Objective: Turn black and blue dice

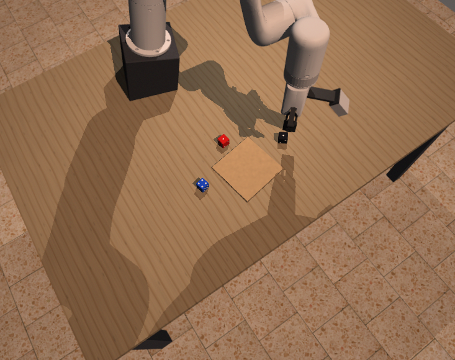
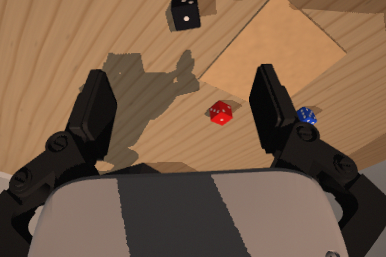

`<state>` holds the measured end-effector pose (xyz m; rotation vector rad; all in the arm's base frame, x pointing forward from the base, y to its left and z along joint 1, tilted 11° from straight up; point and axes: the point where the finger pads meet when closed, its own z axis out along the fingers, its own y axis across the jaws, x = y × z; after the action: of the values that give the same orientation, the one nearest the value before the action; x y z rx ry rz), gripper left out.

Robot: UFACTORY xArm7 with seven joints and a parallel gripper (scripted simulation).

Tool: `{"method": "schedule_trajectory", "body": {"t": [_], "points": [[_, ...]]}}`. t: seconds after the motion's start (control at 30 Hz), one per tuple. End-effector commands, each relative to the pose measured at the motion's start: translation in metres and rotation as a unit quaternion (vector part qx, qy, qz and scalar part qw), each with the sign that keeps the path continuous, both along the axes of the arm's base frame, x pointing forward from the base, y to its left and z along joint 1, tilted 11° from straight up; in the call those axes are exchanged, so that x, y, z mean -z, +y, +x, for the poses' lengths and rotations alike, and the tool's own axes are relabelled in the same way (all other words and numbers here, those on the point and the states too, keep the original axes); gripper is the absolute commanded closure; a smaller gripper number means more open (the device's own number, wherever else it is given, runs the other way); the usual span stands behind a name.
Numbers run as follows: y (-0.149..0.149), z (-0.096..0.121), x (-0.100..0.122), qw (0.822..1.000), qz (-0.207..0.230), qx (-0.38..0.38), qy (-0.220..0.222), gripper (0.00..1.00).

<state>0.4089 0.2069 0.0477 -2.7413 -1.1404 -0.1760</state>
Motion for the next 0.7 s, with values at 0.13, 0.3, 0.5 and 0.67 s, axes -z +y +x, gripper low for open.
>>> {"method": "schedule_trajectory", "body": {"t": [0.13,0.3,0.5,0.67], "points": [[0.000,0.000,0.006,0.990,0.004,0.137,0.027,0.00],[0.000,-0.001,0.011,0.974,0.009,0.223,0.045,0.00],[-0.001,-0.002,0.016,0.946,0.013,0.316,0.064,0.00],[-0.002,-0.002,0.020,0.913,0.017,0.400,0.080,0.00]]}}
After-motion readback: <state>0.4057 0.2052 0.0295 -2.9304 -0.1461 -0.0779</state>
